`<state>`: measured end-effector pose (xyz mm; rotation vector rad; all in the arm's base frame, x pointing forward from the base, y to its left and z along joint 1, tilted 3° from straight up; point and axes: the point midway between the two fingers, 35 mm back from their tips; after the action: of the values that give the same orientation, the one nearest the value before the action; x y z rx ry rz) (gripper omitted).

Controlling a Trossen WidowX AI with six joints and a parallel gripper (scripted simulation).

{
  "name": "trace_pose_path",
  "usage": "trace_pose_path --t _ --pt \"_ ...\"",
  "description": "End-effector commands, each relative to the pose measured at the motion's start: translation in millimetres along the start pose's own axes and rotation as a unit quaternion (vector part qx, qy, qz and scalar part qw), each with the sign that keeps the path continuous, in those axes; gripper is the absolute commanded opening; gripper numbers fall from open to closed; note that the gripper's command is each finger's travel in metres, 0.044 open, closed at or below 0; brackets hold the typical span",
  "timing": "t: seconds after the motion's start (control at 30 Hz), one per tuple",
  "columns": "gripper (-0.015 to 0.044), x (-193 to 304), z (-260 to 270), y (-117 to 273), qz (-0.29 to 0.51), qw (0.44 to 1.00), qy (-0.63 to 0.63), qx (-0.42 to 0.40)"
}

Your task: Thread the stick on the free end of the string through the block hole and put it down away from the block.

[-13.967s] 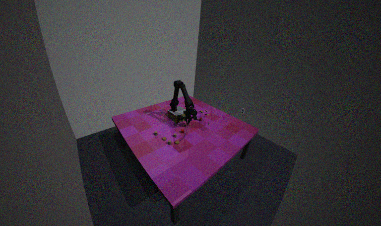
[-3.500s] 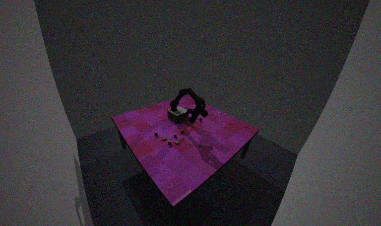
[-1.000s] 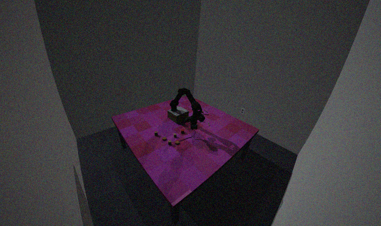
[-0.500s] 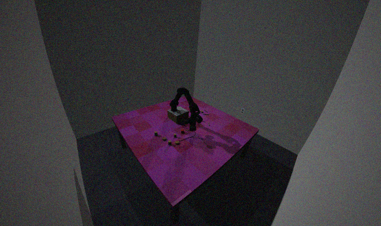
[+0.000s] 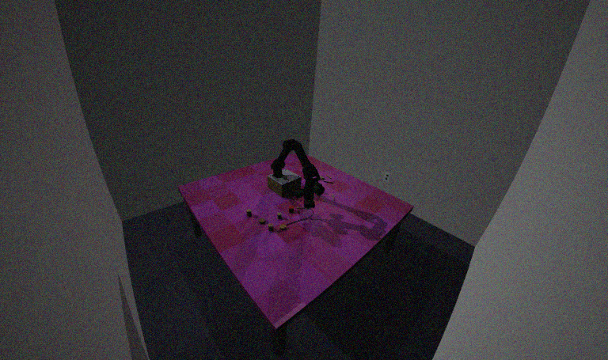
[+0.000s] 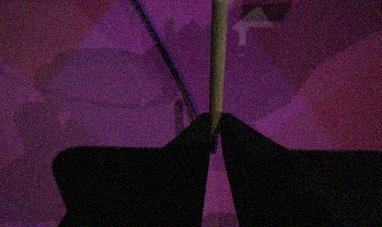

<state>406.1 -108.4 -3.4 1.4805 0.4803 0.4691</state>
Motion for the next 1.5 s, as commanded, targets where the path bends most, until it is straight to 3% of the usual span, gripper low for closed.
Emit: trace_pose_path --t 0.0,1.47 --pt "0.0000 6 -2 -3 -0.001 1.000 0.000 0.004" --pt "0.0000 63 -12 -2 0.006 1.000 -0.001 0.006"
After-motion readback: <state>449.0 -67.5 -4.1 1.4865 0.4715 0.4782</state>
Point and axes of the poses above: the point midway between the two fingers, 35 mm back from their tips, its own y axis back along the fingers, its own z axis across the jaws, x = y × z, and after that the axes turned 8 degrees about -y, right-handed
